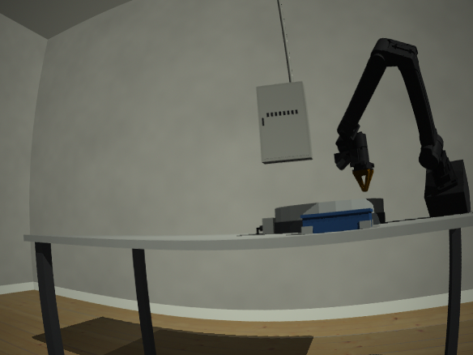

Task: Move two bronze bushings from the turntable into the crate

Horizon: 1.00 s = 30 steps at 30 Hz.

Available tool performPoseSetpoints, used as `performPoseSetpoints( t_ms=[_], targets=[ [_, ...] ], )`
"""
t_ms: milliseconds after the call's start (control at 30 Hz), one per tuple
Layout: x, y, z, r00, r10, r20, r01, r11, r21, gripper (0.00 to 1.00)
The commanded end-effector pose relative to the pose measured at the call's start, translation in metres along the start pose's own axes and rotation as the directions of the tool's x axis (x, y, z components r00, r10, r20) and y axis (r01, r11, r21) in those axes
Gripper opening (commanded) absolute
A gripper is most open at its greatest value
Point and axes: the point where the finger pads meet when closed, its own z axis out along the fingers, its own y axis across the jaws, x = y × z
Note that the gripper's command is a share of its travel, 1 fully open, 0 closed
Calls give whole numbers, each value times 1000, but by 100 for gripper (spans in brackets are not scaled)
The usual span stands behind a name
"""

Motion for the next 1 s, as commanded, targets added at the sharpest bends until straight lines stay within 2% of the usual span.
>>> performPoseSetpoints(
  t_ms=[0,67,967],
  targets=[
    [-7,3,2,999,-31,19,31,999,11,14],
    [-19,0,-9,998,-30,53,29,999,18,14],
    [-16,1,-8,999,-24,42,24,1000,14,14]
  ],
)
